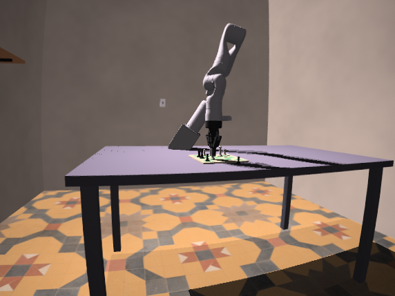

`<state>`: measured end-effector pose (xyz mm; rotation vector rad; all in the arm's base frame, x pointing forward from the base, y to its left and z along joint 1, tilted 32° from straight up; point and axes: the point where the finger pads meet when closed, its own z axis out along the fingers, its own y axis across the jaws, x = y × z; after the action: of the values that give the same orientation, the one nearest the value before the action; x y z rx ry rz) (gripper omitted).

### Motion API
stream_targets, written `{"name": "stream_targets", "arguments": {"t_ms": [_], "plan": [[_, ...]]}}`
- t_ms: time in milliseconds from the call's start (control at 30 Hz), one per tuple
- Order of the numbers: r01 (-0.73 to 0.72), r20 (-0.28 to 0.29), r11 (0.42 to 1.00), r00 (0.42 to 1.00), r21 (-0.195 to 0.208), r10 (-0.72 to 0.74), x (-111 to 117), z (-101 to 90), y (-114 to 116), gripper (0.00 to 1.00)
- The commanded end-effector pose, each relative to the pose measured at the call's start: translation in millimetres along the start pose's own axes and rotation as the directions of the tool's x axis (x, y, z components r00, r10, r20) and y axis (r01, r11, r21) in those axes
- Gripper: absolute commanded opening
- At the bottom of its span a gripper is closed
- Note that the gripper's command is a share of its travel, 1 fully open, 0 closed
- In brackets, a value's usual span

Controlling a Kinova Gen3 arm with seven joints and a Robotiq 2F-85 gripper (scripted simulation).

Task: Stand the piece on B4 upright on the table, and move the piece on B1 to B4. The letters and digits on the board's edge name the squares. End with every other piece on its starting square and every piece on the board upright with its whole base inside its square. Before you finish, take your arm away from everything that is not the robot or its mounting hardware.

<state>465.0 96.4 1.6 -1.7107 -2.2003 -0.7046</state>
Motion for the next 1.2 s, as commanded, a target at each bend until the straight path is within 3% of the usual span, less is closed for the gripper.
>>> {"name": "stream_targets", "arguments": {"t_ms": [0,267,300,433,467,533,567,733,767,1167], "plan": [[0.000,0.001,1.000,1.000,-0.002,0.000,-0.4,-0.7,0.5,0.00],[0.000,0.001,1.000,1.000,-0.002,0.000,-0.4,-0.7,0.5,0.00],[0.000,0.001,1.000,1.000,-0.002,0.000,-0.4,-0.7,0.5,0.07],[0.000,0.001,1.000,1.000,-0.002,0.000,-0.4,-0.7,0.5,0.07],[0.000,0.001,1.000,1.000,-0.002,0.000,-0.4,-0.7,0.5,0.15],[0.000,0.001,1.000,1.000,-0.002,0.000,-0.4,-0.7,0.5,0.15],[0.000,0.001,1.000,1.000,-0.002,0.000,-0.4,-0.7,0.5,0.22],[0.000,0.001,1.000,1.000,-0.002,0.000,-0.4,-0.7,0.5,0.29],[0.000,0.001,1.000,1.000,-0.002,0.000,-0.4,-0.7,0.5,0.37],[0.000,0.001,1.000,1.000,-0.002,0.000,-0.4,-1.0,0.5,0.37]]}}
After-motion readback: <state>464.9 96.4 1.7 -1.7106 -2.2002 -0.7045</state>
